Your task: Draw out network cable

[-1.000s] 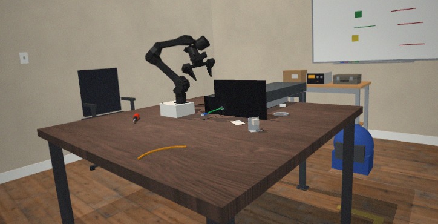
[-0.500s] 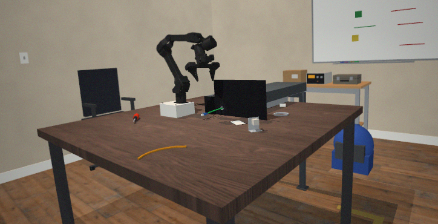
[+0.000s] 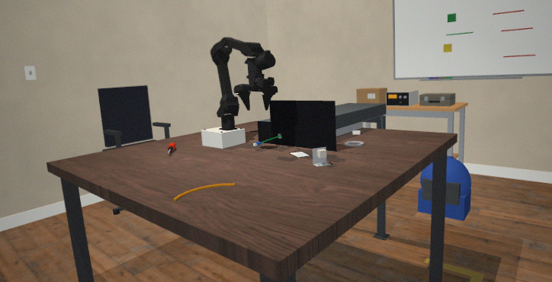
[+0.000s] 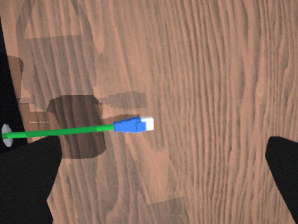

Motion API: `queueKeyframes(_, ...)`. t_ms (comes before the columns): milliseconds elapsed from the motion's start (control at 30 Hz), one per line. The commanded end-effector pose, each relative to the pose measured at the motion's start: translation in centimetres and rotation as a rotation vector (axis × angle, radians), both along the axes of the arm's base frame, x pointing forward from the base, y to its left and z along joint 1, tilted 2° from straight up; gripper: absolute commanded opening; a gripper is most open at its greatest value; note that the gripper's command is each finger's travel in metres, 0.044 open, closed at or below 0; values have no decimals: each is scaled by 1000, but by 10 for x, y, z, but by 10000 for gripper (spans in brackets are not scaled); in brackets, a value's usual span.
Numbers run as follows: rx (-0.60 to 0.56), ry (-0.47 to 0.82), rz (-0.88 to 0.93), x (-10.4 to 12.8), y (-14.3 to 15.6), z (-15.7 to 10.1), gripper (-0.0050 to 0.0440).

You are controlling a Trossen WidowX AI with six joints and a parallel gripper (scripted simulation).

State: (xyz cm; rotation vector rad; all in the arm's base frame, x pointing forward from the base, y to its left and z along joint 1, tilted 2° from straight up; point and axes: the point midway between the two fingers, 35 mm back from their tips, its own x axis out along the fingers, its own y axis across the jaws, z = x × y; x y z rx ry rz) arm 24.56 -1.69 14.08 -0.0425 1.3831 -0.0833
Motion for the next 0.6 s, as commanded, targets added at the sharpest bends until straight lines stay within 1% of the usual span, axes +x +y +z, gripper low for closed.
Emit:
queueKeyframes(0,15,30,47,18,-16,-3,440)
queueKeyframes(200,53,102,116,33,-47,-24,440)
queueKeyframes(333,84,137,155,40,-66,-38,440)
queueKeyframes(567,99,154,145,38,-69,-45,440)
